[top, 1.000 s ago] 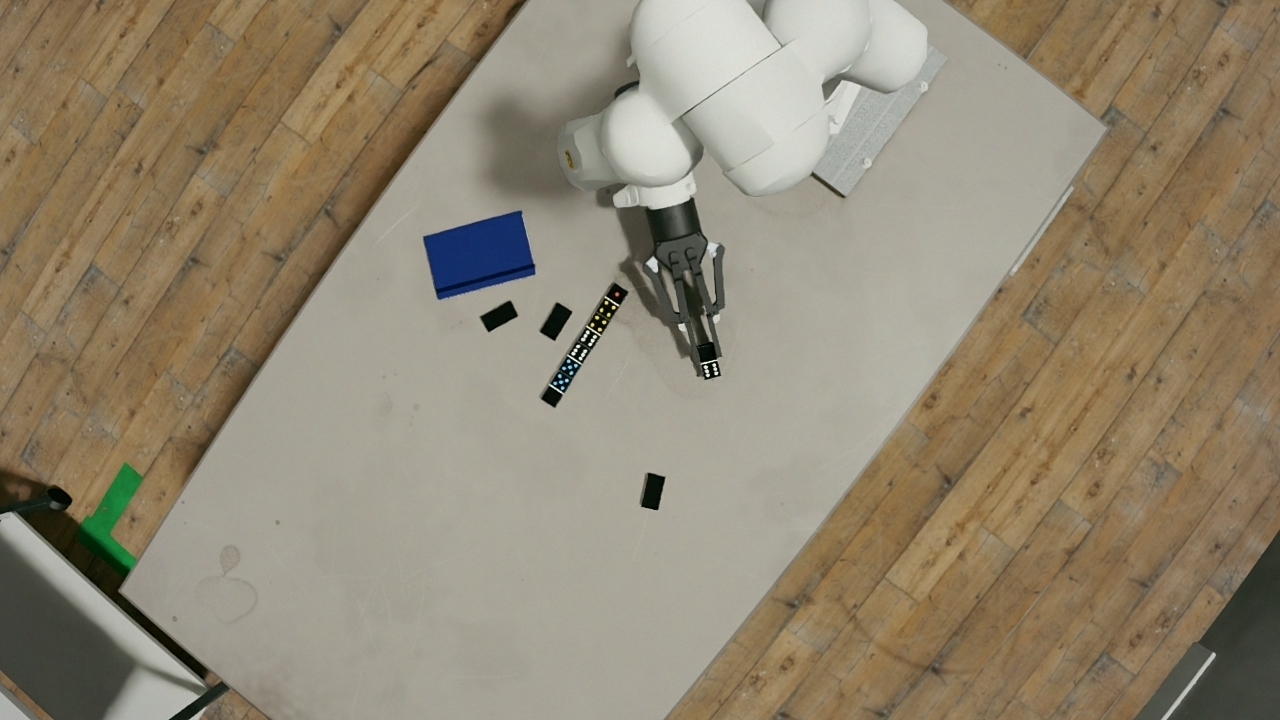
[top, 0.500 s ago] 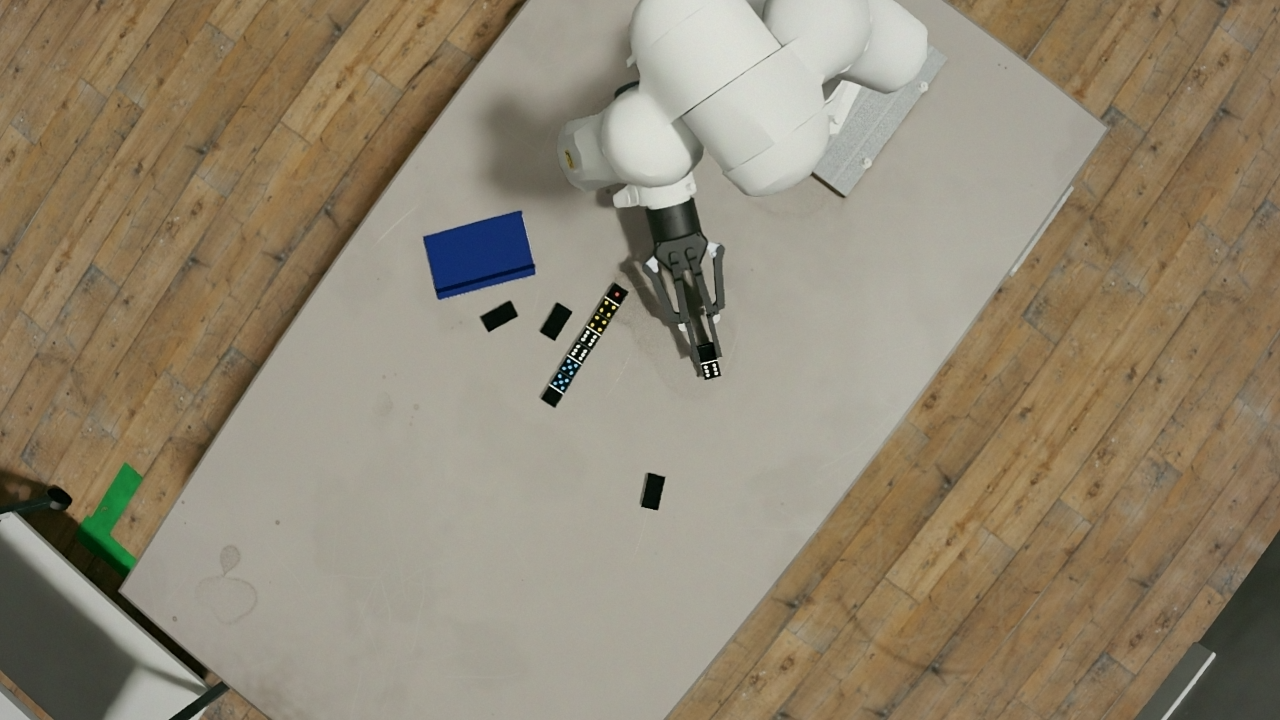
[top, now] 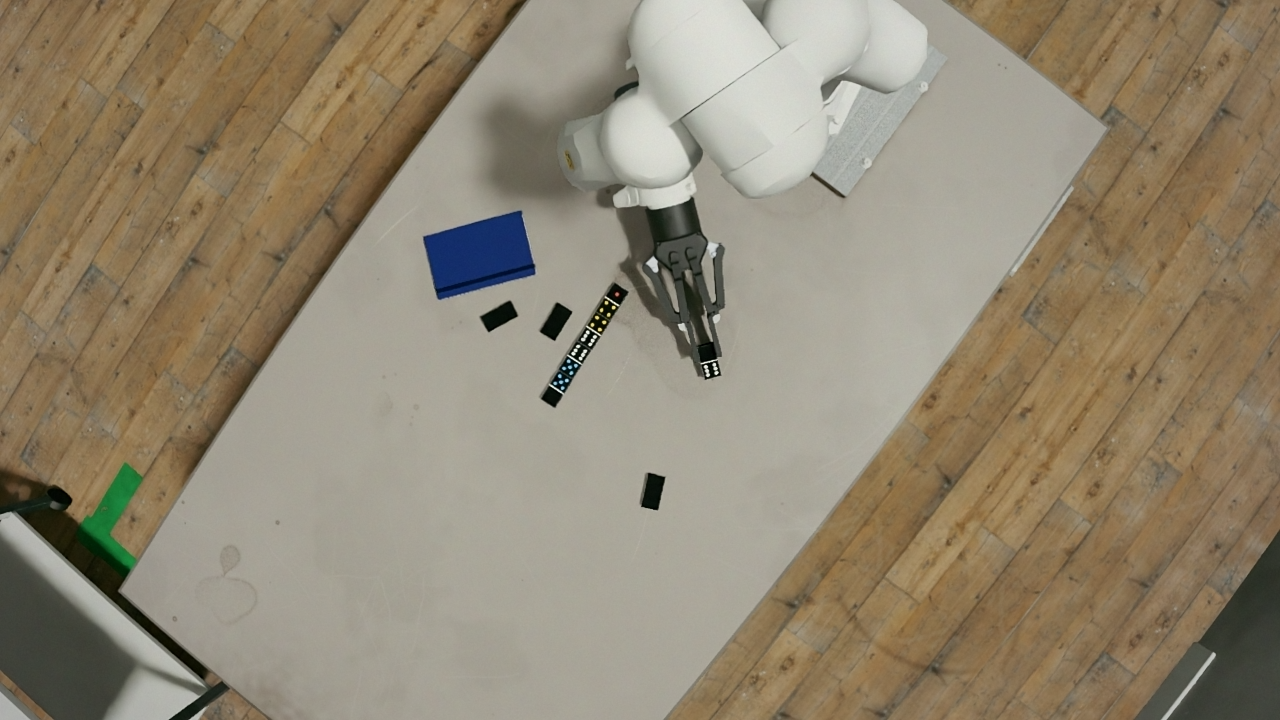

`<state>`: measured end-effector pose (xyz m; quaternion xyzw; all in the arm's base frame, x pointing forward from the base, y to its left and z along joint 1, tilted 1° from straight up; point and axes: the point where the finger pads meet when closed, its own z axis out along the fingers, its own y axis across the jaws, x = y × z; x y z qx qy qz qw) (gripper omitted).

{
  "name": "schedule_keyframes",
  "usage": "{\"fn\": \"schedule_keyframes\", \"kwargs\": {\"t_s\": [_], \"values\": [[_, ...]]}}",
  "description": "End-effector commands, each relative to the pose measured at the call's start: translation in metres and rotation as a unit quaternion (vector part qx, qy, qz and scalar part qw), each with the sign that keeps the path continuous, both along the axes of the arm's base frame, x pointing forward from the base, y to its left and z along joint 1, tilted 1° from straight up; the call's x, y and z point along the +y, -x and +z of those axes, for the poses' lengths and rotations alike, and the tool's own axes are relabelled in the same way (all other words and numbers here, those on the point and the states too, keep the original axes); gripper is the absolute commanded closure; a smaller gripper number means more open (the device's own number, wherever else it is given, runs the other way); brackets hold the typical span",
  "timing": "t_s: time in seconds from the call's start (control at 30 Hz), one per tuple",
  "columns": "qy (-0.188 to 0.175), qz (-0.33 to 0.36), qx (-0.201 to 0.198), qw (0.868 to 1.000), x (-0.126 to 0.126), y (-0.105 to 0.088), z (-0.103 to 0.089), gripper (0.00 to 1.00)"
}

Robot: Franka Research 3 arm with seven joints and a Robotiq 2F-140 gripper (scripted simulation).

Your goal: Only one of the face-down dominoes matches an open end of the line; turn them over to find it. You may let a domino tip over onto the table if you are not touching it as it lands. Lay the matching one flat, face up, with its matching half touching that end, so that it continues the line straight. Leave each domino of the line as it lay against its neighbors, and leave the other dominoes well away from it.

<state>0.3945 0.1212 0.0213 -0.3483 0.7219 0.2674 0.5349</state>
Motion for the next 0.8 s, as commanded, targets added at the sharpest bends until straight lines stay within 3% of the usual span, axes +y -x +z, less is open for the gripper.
{"fn": "schedule_keyframes", "kwargs": {"t_s": [0.0, 0.77], "values": [[0.000, 0.000, -0.004, 1.000, 0.0001, -0.0013, 0.0004, 0.77], [0.000, 0.000, -0.004, 1.000, 0.0001, -0.0012, -0.0094, 0.77]]}}
